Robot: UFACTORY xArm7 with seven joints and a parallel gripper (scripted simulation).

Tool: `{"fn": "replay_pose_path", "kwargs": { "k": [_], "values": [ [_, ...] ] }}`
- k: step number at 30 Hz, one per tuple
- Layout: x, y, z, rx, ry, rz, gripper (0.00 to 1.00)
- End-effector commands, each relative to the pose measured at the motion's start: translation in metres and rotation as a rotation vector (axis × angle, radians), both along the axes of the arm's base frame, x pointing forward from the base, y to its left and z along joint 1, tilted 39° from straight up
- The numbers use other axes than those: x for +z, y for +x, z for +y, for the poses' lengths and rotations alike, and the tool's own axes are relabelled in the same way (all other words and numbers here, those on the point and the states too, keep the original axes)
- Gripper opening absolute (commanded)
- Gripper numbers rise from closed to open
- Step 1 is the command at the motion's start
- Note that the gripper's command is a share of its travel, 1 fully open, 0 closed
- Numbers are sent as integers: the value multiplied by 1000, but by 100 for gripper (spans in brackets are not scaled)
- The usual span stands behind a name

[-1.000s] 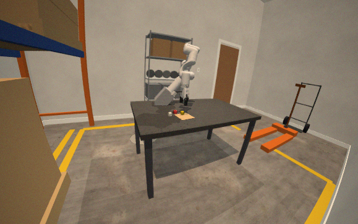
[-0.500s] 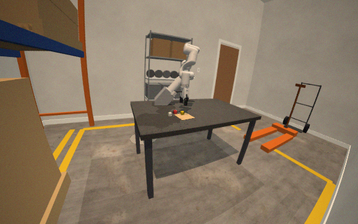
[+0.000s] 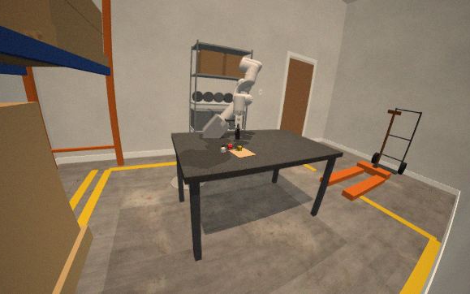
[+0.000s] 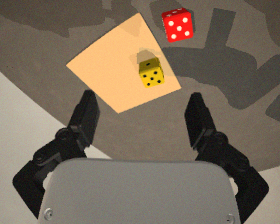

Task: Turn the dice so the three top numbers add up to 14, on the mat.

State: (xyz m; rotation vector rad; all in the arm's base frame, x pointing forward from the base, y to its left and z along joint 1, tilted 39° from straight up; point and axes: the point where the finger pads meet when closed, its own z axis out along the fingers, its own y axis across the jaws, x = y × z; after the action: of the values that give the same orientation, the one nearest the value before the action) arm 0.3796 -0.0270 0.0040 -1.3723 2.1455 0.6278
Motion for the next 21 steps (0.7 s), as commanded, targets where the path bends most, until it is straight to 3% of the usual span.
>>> {"fn": "replay_pose_path", "kwargs": {
  "k": [1,2,7,16,19,21],
  "values": [
    [-5,2,-6,-67,17,68,100],
    [-11,2,-12,-149,37,136,100],
    [-17,3,-19,-237,58,209,100],
    [-37,1,-40,-495,111,420,100],
    [-37,1,-40,-495,111,420,100],
    [-45,0,-49,-606,130,509,100]
  ]
}}
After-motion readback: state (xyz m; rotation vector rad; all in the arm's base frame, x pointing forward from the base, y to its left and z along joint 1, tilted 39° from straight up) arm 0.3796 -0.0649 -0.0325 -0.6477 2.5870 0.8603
